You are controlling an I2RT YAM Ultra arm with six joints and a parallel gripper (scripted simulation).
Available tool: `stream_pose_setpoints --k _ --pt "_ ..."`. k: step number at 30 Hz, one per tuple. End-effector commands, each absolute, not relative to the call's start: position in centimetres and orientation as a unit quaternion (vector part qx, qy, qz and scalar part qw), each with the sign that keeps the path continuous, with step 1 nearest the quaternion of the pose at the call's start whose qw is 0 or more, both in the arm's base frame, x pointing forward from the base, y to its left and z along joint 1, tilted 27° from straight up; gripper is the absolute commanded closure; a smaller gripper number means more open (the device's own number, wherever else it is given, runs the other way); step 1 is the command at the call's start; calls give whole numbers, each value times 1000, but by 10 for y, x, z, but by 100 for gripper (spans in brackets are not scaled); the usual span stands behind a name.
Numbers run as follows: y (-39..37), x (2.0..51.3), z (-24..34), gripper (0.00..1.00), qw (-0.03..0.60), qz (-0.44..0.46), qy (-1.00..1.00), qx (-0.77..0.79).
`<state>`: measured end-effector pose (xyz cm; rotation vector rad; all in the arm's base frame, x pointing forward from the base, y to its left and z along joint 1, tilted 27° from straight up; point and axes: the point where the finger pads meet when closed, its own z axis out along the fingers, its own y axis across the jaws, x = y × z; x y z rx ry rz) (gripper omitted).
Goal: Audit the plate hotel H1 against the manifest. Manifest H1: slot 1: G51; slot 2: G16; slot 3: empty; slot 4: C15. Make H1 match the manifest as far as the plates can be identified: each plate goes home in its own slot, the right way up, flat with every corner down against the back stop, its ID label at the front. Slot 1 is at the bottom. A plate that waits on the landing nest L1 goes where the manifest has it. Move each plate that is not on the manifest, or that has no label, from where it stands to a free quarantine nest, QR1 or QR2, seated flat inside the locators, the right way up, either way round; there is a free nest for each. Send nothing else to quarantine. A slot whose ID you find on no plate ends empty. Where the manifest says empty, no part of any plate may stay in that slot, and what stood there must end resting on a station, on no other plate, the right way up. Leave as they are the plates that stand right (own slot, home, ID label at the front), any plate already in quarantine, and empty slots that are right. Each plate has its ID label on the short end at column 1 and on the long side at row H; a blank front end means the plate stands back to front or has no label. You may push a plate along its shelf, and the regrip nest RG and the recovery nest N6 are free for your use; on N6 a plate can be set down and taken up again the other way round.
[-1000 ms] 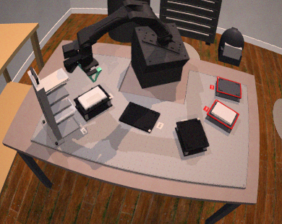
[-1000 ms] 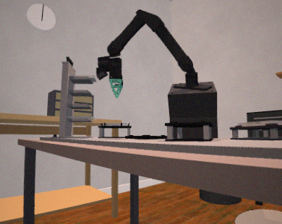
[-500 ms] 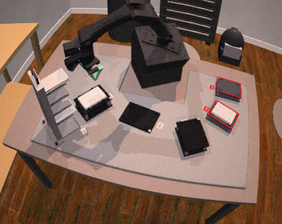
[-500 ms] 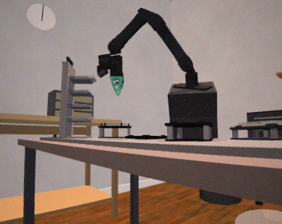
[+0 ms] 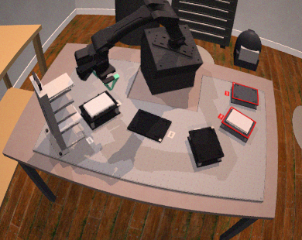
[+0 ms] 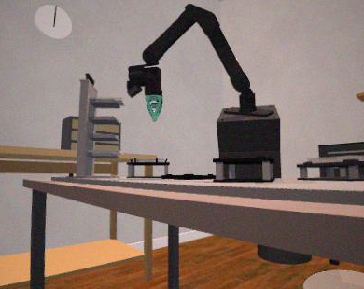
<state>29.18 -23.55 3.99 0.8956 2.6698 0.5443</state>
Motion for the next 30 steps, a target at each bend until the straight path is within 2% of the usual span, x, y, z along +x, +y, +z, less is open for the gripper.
stream_pose_setpoints --k 1,10,30 --pt "-237 296 54 0 154 177 919 317" --pt "-215 301 61 0 192 164 912 324" --pt "-158 309 80 0 326 114 873 345"
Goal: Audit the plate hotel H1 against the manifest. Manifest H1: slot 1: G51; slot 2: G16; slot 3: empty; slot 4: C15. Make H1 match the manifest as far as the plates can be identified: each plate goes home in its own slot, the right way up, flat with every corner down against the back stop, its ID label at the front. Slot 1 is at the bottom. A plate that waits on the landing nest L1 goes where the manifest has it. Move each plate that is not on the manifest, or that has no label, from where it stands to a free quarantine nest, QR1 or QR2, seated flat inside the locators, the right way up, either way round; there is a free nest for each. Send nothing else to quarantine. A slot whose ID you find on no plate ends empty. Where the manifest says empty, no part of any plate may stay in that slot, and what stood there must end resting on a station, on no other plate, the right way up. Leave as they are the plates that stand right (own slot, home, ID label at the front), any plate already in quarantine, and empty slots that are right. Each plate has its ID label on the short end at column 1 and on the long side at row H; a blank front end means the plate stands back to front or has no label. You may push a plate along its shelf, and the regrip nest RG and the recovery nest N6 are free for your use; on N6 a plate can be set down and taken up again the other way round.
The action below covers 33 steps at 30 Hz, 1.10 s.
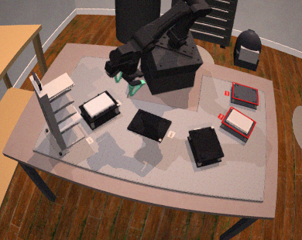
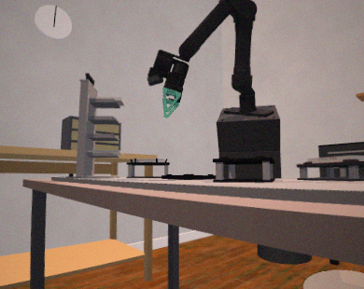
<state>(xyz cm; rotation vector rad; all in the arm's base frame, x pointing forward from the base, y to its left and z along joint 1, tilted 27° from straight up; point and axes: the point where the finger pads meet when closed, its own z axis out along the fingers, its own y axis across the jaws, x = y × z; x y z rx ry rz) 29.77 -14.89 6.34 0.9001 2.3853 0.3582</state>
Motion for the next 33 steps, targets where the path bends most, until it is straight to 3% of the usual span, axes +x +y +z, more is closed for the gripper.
stream_pose_setpoints --k 1,26,33 --pt "-155 309 81 0 334 112 870 346" --pt "-145 310 84 0 493 44 790 361" --pt "-139 310 85 0 494 44 790 361"
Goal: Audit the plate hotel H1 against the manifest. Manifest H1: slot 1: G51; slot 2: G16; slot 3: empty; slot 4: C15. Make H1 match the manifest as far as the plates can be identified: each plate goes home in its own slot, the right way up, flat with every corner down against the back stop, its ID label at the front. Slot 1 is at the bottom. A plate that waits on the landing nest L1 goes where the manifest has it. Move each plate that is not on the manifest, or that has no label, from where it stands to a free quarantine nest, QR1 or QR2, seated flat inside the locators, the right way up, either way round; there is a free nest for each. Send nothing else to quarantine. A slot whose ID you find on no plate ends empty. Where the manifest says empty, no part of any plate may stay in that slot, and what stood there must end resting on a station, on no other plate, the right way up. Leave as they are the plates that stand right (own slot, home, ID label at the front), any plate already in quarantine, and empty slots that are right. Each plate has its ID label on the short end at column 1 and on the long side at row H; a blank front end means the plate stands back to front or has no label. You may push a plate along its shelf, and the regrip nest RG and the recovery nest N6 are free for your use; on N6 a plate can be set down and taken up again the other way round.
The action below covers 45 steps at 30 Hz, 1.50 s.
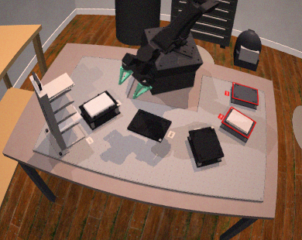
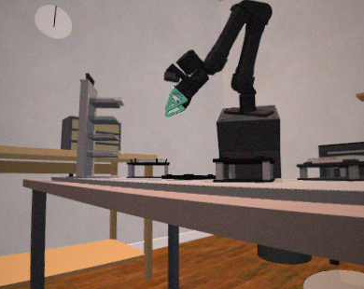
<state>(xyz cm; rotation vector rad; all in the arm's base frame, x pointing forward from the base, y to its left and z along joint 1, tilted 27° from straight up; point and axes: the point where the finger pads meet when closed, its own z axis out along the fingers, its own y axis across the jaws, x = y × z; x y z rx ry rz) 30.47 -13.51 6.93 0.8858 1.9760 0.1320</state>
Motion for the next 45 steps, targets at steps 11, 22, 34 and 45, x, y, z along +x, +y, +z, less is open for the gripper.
stream_pose_setpoints --k 11,22,34,45 --pt "-103 306 93 0 494 45 790 361" --pt "-74 299 97 0 494 46 790 362" --pt "-42 291 102 0 493 46 790 362" --pt "-12 283 106 0 493 47 790 362"
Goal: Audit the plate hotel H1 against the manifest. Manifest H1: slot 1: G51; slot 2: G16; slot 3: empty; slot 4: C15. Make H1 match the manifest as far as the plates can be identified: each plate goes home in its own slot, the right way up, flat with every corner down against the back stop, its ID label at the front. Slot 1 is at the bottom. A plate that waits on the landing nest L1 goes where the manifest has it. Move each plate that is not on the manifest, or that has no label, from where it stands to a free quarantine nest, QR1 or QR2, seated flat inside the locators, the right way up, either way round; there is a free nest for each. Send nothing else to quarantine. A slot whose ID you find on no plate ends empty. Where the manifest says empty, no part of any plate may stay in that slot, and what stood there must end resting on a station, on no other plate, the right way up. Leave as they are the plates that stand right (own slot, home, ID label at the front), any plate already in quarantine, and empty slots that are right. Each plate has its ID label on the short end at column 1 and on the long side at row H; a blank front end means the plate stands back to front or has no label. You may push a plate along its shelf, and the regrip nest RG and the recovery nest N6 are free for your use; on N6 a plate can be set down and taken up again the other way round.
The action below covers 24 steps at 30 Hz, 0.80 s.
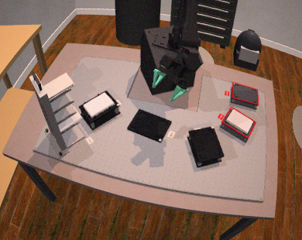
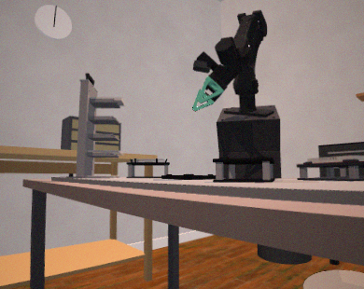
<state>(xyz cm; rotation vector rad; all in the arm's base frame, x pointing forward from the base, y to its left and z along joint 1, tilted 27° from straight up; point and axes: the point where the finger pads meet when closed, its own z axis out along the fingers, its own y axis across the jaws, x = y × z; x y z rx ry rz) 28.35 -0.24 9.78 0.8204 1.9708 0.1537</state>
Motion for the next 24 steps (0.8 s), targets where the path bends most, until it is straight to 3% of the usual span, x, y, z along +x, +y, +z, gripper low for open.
stream_pose_setpoints --k 1,24 --pt "-12 283 106 0 493 47 790 362" --pt "-8 290 88 0 493 47 790 362"
